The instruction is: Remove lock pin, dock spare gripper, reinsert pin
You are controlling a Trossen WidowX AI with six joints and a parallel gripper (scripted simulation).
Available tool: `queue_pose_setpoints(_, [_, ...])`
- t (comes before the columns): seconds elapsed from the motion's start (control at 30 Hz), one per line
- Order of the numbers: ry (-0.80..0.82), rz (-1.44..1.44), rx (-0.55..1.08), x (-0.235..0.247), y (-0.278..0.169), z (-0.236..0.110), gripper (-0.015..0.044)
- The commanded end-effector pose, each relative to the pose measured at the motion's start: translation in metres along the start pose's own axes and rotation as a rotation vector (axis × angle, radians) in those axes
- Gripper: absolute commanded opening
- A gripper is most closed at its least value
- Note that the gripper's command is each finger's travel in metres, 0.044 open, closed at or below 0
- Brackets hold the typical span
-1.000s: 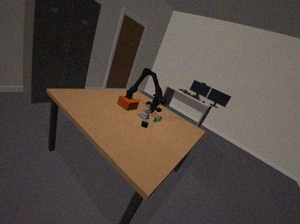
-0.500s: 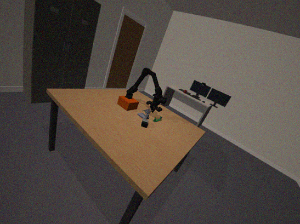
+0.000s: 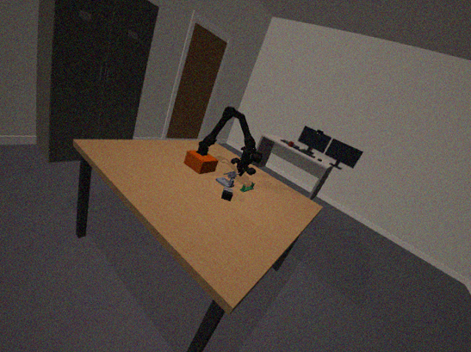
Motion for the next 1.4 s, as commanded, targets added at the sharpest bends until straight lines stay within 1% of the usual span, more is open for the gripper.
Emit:
queue_pose_setpoints(0.0, [0.000,0.003,-0.002,0.001,0.004,0.000,0.0000])
queue_pose_setpoints(1.37, [0.008,0.003,0.006,0.008,0.037,0.005,0.0000])
Point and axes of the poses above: the point midway between the two fingers, 35 mm back from their tips, its own z axis out along the fingers, its own x axis across the jaws, y = z × x, the point moved 3 cm from there along -z, back along the fingers, and after that the axes turned 14 degrees about z, right-handed, at the moved point
